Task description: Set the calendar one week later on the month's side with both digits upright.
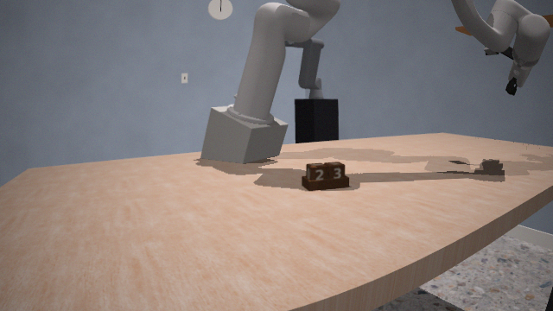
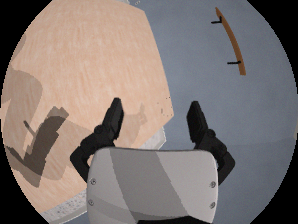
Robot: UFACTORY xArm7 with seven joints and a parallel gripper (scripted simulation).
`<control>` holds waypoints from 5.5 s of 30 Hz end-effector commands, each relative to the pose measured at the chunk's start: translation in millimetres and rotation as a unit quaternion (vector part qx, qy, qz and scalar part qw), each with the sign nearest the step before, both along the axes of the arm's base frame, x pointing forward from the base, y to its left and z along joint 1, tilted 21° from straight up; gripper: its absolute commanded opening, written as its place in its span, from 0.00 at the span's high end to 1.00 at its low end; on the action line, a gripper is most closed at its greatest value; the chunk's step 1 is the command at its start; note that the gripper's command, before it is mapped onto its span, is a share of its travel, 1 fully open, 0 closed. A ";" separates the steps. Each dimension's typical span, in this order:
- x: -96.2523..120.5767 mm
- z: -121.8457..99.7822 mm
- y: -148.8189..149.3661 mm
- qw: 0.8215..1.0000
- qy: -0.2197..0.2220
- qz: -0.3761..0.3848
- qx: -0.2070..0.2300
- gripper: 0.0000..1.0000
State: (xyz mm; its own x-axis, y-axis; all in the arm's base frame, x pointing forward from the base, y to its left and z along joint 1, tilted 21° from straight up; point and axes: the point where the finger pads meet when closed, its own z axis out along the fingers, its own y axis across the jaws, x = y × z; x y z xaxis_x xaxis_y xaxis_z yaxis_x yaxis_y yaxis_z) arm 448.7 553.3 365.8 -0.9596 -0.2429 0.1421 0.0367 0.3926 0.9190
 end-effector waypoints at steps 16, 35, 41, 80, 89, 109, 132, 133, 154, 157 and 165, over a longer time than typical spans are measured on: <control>26.4 -35.8 -140.3 0.974 0.066 -0.173 -0.130 0.00; 30.9 -61.5 -211.8 0.942 0.105 -0.262 -0.182 0.00; 30.9 -61.5 -211.8 0.942 0.105 -0.262 -0.182 0.00; 15.7 -115.9 -358.2 0.840 0.188 -0.441 -0.253 0.00; -3.7 -140.8 -424.7 0.777 0.226 -0.522 -0.272 0.00; -28.1 -162.8 -482.0 0.711 0.260 -0.590 -0.280 0.00; -78.4 -195.8 -563.3 0.597 0.310 -0.686 -0.277 0.00; -78.4 -195.8 -563.3 0.597 0.310 -0.686 -0.277 0.00; -98.4 -206.7 -587.9 0.555 0.325 -0.715 -0.273 0.00; -98.4 -206.7 -587.9 0.555 0.325 -0.715 -0.273 0.00; -106.3 -210.7 -596.8 0.539 0.331 -0.726 -0.270 0.00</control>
